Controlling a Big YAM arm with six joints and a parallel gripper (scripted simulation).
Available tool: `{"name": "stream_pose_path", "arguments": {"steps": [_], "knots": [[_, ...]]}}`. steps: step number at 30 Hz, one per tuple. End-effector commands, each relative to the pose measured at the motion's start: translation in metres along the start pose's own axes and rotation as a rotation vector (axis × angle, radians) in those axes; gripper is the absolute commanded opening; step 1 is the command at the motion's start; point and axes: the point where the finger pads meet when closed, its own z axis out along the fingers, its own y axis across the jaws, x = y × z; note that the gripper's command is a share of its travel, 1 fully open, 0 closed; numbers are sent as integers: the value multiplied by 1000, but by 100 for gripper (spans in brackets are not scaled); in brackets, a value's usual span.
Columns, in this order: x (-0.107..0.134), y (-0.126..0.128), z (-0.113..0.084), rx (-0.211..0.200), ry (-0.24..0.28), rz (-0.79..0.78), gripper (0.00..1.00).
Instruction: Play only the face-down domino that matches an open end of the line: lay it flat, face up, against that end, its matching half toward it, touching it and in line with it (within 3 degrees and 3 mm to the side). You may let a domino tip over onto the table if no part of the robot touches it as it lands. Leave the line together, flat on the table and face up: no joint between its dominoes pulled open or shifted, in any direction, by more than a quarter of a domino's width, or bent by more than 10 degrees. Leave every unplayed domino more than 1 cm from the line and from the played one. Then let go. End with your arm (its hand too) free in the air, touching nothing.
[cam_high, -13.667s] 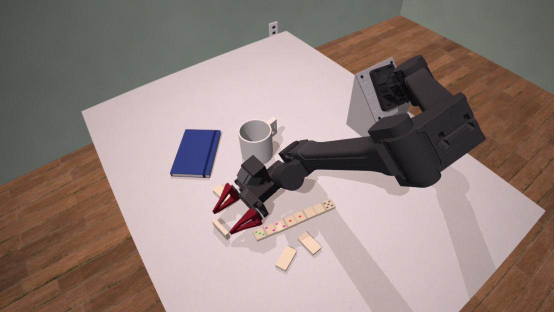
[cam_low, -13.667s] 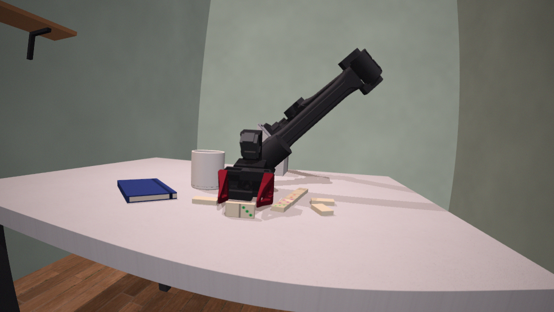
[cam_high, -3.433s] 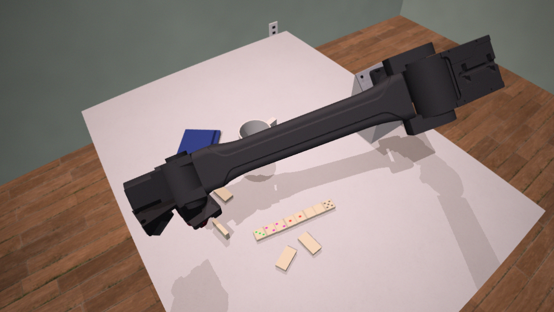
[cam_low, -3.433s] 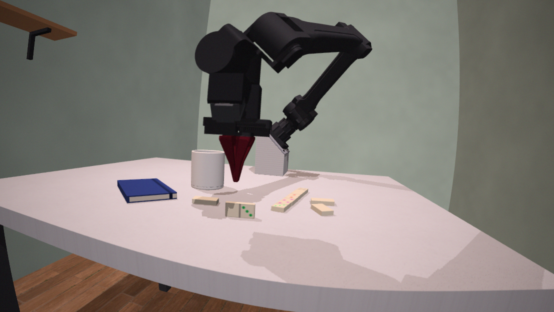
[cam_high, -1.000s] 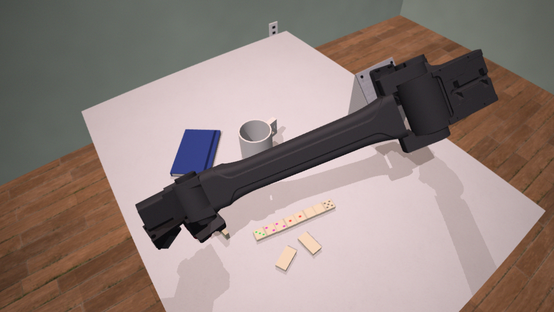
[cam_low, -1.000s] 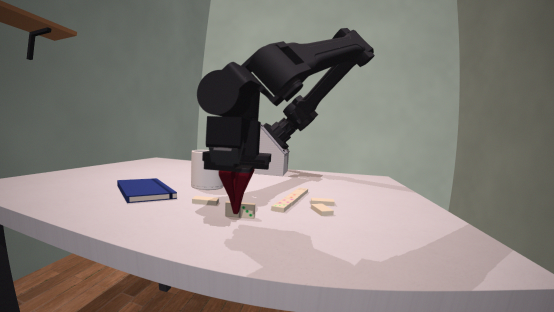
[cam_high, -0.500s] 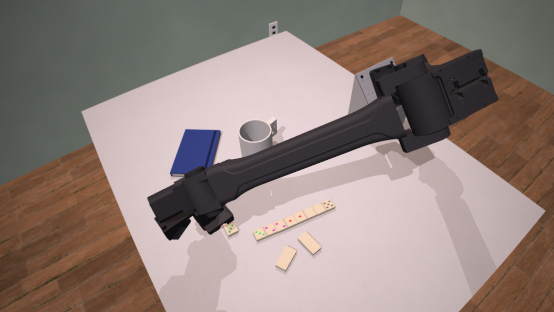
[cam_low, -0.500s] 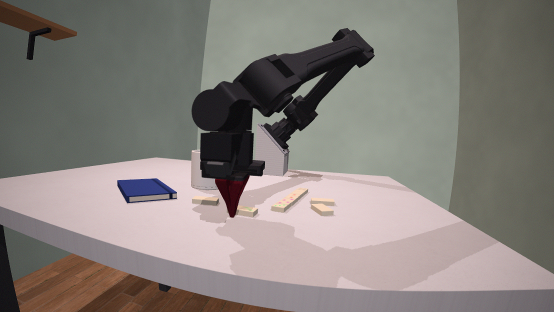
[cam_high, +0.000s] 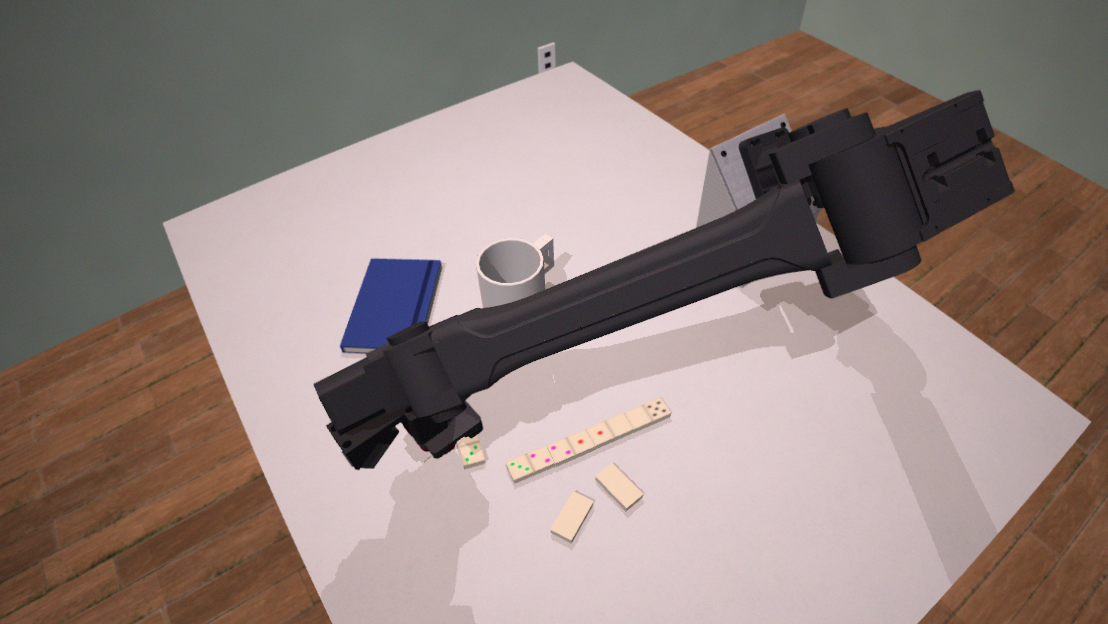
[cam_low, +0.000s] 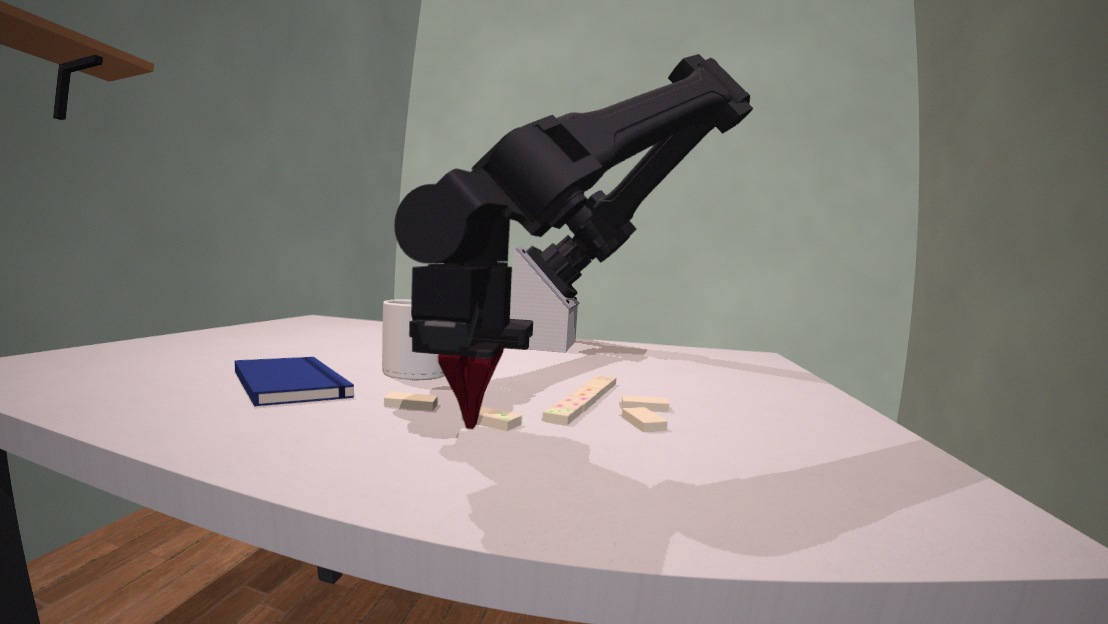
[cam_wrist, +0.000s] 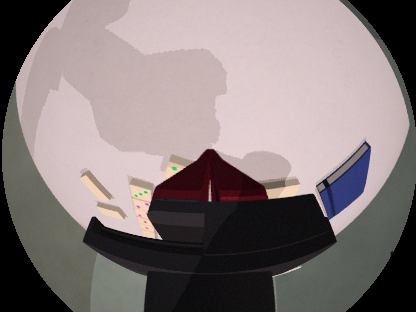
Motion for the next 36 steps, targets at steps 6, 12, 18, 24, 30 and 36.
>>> {"name": "stream_pose_path", "arguments": {"steps": [6,12,18,24,30,36], "knots": [[-7,18,-22,8,-55,-61,0],[0,12,-18,6,-37,-36,0],[-4,19,-27,10,-58,-67,0],[-5,20,-29,10,-62,-72,0],[0,15,-23,8,-46,-51,0],[-6,20,-32,12,-67,-76,0]]}}
